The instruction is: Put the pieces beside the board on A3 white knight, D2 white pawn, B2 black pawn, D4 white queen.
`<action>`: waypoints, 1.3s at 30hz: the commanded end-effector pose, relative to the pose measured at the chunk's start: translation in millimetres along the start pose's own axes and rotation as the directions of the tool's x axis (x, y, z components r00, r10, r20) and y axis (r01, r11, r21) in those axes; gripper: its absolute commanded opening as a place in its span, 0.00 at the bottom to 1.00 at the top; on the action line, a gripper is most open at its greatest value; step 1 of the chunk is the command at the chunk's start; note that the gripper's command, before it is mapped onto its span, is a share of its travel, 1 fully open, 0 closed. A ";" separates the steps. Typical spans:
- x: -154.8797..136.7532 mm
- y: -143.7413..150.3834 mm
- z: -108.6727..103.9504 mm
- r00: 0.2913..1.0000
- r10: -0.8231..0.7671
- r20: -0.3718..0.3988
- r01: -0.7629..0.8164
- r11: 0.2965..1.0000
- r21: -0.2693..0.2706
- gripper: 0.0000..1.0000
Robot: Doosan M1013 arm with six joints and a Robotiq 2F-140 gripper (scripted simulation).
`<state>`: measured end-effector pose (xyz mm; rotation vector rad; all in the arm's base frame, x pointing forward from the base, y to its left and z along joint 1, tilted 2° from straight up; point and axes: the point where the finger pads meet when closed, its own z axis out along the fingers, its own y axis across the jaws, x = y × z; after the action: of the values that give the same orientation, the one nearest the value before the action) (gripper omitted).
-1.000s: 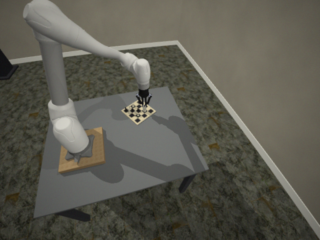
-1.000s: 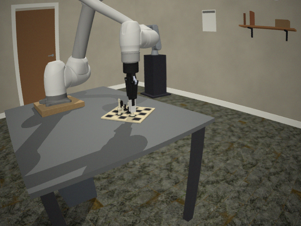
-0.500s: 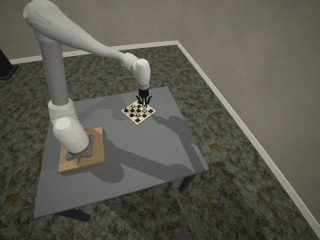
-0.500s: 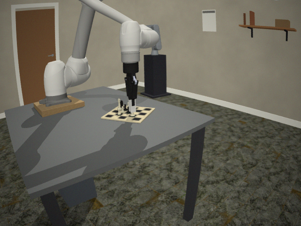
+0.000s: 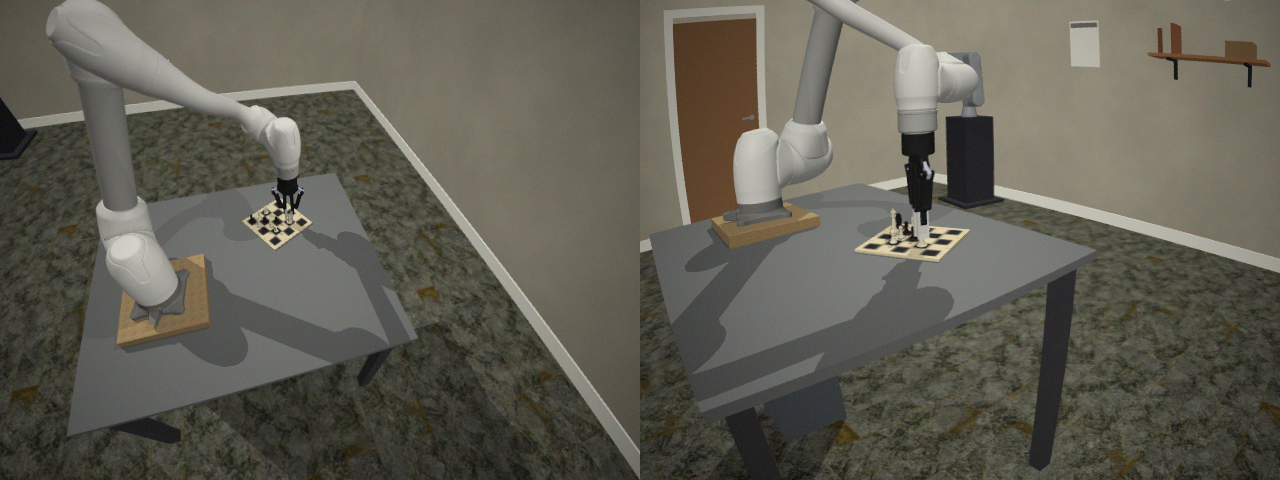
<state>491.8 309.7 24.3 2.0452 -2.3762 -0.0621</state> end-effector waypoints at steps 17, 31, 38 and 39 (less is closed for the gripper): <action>0.0 0.0 -3.0 1.000 0.000 0.000 0.000 1.000 0.000 0.25; 0.0 0.0 -64.6 1.000 0.000 0.000 0.000 1.000 0.000 0.25; 0.0 0.0 -84.4 1.000 0.000 0.000 0.000 1.000 0.000 0.25; 0.0 0.0 -86.6 1.000 0.000 0.000 0.000 1.000 0.000 0.25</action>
<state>494.3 307.6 104.5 2.0453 -2.3764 -0.0621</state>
